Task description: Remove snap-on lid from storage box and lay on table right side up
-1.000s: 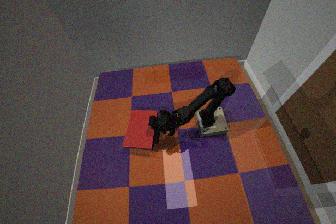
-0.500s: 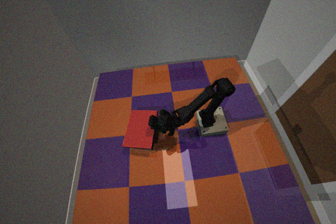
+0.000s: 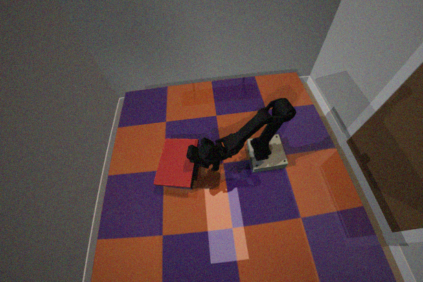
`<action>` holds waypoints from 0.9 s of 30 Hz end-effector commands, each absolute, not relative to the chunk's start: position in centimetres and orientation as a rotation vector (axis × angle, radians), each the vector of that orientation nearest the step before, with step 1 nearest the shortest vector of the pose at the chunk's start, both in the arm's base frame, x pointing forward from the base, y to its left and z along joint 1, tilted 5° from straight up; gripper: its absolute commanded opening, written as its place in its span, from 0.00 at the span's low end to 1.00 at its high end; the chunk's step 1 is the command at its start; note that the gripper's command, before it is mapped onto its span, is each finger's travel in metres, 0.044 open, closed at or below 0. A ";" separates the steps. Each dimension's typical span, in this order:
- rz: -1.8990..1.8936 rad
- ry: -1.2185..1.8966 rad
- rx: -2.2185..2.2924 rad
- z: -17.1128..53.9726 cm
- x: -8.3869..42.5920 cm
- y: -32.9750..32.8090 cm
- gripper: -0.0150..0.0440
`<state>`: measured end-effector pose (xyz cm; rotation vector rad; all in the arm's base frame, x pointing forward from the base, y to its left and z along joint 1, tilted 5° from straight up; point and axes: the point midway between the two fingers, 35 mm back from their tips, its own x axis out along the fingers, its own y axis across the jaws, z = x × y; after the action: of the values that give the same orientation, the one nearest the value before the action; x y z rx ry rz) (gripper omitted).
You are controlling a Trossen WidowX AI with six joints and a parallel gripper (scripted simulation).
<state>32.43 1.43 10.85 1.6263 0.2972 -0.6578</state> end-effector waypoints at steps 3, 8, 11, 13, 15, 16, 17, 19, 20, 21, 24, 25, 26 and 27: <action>-0.656 0.298 1.627 10.9 32.5 1.4 0.25; -0.656 0.298 1.627 10.9 32.6 1.4 0.25; -0.656 0.298 1.627 10.9 32.6 1.4 0.25; -0.654 0.298 1.626 11.1 32.5 1.4 0.25; -0.654 0.298 1.626 11.3 32.5 1.4 0.25; -0.653 0.298 1.626 11.5 32.5 1.4 0.25; -0.653 0.298 1.626 11.6 32.5 1.4 0.25; -0.653 0.298 1.626 11.9 32.4 1.4 0.25; -0.653 0.298 1.626 12.0 32.4 1.4 0.25; -0.653 0.298 1.626 12.1 32.4 1.4 0.25; -0.653 0.298 1.626 12.5 32.4 1.4 0.25; -0.653 0.298 1.626 12.7 32.4 1.4 0.25; -0.653 0.298 1.626 12.8 32.4 1.3 0.25; -0.653 0.298 1.626 12.9 32.4 1.3 0.25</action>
<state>32.16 1.37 11.91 1.6217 0.3096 -0.6667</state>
